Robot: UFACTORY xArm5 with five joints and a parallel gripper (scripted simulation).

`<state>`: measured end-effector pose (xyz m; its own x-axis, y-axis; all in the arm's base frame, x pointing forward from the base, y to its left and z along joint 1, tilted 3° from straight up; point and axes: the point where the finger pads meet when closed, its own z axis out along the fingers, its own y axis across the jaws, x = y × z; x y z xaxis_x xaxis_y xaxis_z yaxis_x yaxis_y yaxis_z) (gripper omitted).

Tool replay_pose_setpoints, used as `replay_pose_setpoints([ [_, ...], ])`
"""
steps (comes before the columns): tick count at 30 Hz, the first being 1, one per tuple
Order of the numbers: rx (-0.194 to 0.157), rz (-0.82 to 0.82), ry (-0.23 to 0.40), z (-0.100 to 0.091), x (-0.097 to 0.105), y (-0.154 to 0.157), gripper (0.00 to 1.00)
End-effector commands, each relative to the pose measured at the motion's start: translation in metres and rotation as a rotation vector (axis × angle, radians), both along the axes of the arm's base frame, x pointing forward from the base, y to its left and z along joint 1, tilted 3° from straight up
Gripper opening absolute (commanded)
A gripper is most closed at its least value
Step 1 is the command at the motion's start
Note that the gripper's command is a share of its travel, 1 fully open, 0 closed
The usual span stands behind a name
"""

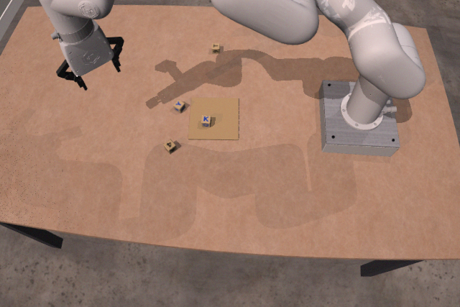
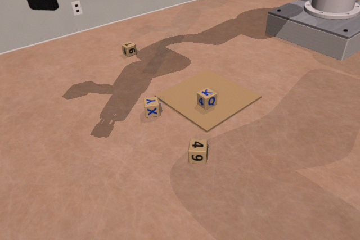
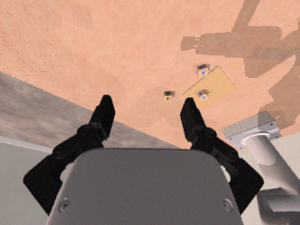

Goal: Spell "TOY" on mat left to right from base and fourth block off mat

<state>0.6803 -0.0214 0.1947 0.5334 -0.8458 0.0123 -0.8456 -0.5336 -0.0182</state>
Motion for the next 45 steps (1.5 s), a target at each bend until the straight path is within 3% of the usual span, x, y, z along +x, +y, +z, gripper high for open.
replay_pose_setpoints([
  [1,-0.008,0.109,-0.069,0.006,-0.002,0.005,1.00],
  [10,-0.021,0.233,-0.117,0.008,-0.009,0.010,1.00],
  [12,-0.036,0.340,-0.158,0.010,-0.018,0.015,1.00],
  [20,-0.060,0.472,-0.208,0.010,-0.034,0.020,1.00],
  [22,-0.081,0.562,-0.241,0.009,-0.047,0.024,1.00],
  [27,-0.086,0.583,-0.249,0.009,-0.051,0.025,1.00],
  [29,-0.114,0.687,-0.286,0.007,-0.069,0.029,1.00],
  [33,-0.129,0.735,-0.304,0.005,-0.078,0.030,1.00],
  [35,-0.157,0.823,-0.334,0.002,-0.096,0.033,1.00],
  [37,-0.158,0.826,-0.335,0.002,-0.097,0.034,1.00],
  [40,-0.198,0.935,-0.372,-0.003,-0.122,0.037,1.00],
  [44,-0.201,0.943,-0.375,-0.003,-0.123,0.037,1.00],
  [45,-0.215,0.976,-0.386,-0.005,-0.132,0.038,1.00],
])
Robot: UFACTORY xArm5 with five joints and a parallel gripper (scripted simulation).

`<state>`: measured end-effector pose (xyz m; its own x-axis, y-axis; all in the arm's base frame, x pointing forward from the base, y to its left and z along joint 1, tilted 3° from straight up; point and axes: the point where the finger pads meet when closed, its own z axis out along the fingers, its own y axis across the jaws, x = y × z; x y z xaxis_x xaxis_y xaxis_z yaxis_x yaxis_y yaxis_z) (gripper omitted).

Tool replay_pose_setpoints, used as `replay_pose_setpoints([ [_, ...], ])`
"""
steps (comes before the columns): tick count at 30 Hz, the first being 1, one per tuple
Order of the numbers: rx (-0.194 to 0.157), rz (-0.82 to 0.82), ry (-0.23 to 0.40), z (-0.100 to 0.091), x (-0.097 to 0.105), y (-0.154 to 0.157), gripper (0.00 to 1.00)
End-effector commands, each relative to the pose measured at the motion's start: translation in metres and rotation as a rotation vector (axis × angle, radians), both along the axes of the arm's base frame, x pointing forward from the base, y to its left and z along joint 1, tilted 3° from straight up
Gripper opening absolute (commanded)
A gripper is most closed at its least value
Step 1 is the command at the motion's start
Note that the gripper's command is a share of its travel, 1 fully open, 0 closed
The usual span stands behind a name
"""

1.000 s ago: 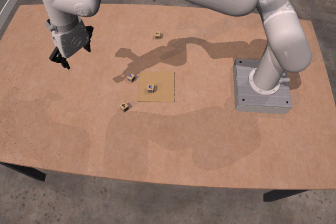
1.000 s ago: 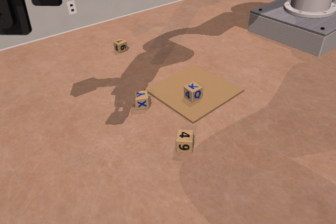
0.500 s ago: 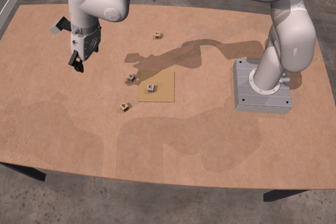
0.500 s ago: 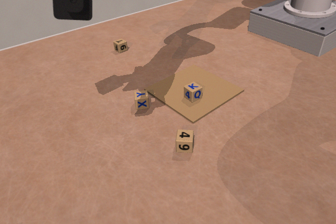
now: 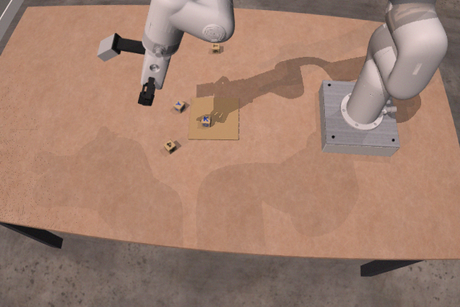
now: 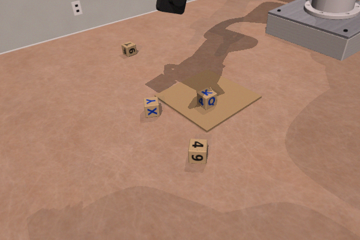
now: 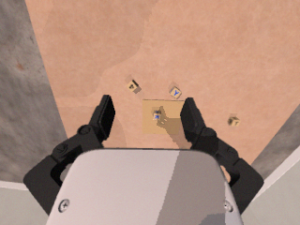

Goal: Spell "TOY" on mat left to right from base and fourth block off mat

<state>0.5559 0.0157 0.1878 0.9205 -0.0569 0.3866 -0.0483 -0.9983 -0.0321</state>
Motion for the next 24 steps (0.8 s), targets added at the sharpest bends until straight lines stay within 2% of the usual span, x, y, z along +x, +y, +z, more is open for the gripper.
replay_pose_setpoints([
  [1,-0.027,0.069,-0.052,0.000,-0.015,0.002,1.00],
  [6,-0.077,0.179,-0.101,-0.007,-0.045,0.005,1.00],
  [10,-0.099,0.224,-0.121,-0.011,-0.059,0.006,1.00],
  [24,-0.108,0.242,-0.130,-0.012,-0.064,0.006,1.00],
])
